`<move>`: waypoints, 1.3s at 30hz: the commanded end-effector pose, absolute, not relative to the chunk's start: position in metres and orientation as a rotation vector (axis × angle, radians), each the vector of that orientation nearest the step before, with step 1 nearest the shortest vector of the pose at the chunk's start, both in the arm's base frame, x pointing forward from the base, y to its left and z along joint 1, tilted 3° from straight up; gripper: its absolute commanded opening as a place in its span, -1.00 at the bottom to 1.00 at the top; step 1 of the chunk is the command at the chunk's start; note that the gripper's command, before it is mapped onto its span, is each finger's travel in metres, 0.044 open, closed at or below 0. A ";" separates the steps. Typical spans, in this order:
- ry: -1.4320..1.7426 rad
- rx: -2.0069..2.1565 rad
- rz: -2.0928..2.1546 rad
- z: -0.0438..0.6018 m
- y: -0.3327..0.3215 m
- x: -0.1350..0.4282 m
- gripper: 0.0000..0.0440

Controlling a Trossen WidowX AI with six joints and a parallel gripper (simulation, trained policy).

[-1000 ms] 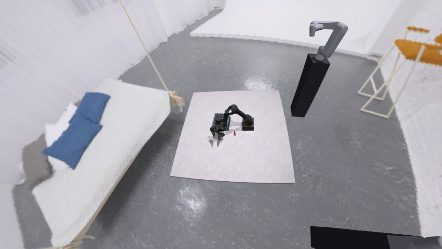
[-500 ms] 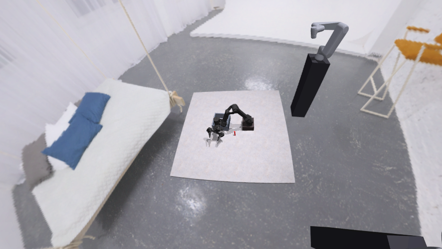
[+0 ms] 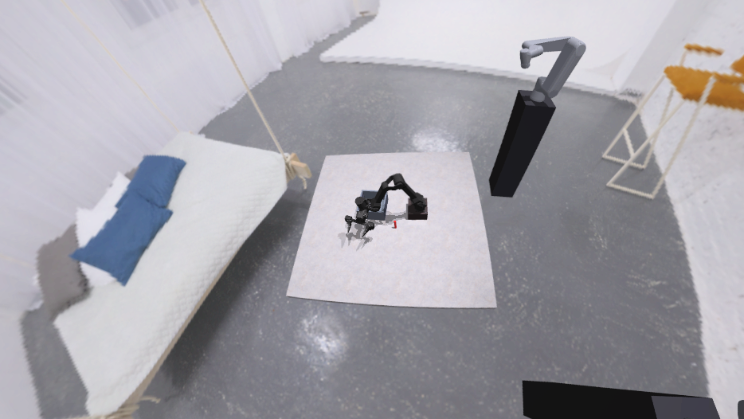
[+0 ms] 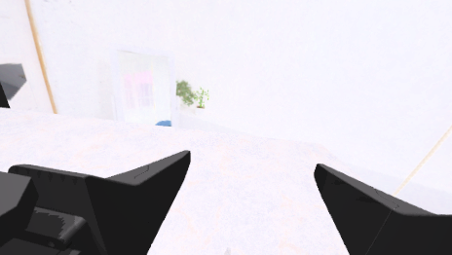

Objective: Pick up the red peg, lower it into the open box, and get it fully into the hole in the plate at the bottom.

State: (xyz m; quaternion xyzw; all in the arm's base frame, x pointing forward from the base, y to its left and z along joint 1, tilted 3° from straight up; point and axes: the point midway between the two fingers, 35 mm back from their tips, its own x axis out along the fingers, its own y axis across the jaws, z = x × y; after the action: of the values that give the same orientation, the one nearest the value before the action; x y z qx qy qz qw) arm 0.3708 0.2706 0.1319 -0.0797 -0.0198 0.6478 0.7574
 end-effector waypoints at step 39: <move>1.066 0.545 0.708 0.157 0.244 0.353 1.00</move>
State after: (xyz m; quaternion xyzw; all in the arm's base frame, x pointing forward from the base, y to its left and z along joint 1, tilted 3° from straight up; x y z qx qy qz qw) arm 0.3590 0.2465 0.1515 0.2411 0.4748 0.3486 0.7713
